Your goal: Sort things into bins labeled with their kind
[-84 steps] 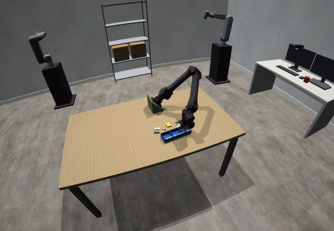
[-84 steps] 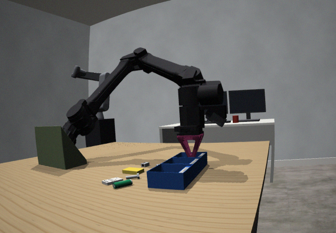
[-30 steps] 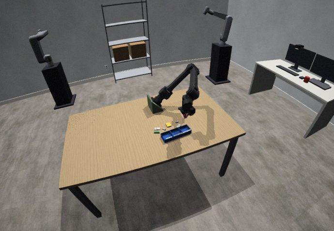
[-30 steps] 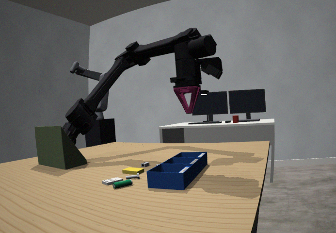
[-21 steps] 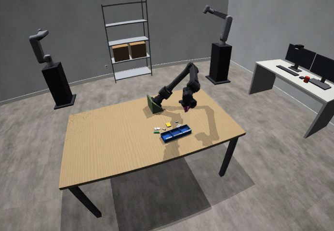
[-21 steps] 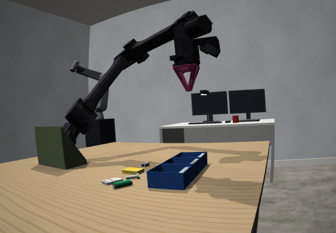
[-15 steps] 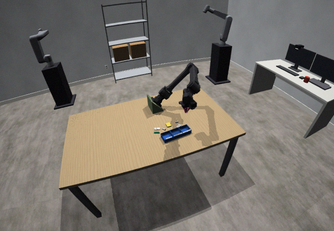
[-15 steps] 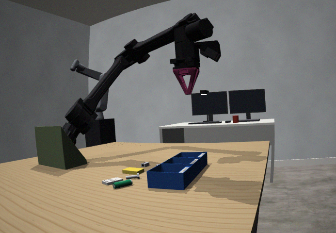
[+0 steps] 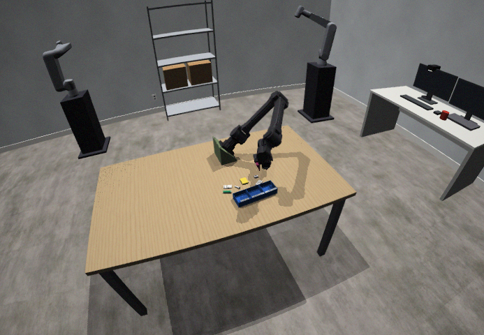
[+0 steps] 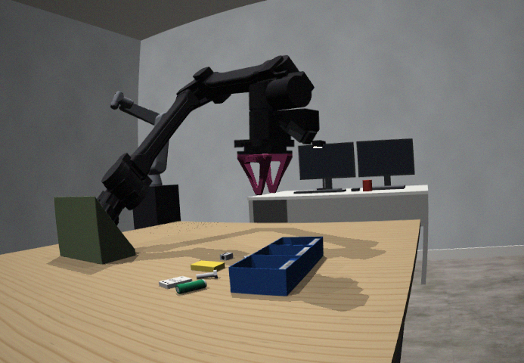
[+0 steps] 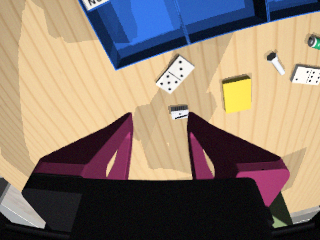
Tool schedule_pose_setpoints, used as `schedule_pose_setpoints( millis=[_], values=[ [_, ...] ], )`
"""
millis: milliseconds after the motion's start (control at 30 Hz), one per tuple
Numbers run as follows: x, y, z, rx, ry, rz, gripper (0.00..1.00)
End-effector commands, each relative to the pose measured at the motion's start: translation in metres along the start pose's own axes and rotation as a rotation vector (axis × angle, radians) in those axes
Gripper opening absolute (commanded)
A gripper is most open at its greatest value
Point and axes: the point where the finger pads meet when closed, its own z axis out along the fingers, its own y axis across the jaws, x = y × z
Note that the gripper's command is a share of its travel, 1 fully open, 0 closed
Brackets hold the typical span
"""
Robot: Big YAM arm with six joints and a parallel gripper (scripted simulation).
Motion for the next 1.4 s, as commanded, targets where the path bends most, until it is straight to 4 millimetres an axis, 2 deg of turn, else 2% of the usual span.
schedule_pose_setpoints(
  millis=[0, 267, 300, 600, 733, 933, 1033, 1100, 1133, 1367],
  values=[
    [-0.003, 0.008, -0.001, 0.013, -0.065, 0.143, 0.4],
    [0.024, -0.011, 0.058, -0.012, -0.042, 0.381, 0.4],
    [0.025, -0.012, 0.06, -0.012, -0.042, 0.409, 0.4],
    [0.017, -0.01, 0.057, -0.002, -0.099, 0.62, 0.4],
    [0.011, -0.002, 0.052, -0.004, -0.108, 0.604, 0.4],
    [0.017, -0.017, 0.052, -0.012, -0.106, 0.643, 0.4],
    [0.018, -0.019, 0.049, -0.017, -0.113, 0.644, 0.4],
    [0.018, -0.019, 0.049, -0.017, -0.113, 0.644, 0.4],
    [0.005, -0.006, 0.042, -0.019, -0.132, 0.605, 0.4],
    [0.011, -0.01, 0.047, -0.016, -0.121, 0.616, 0.4]
  ],
)
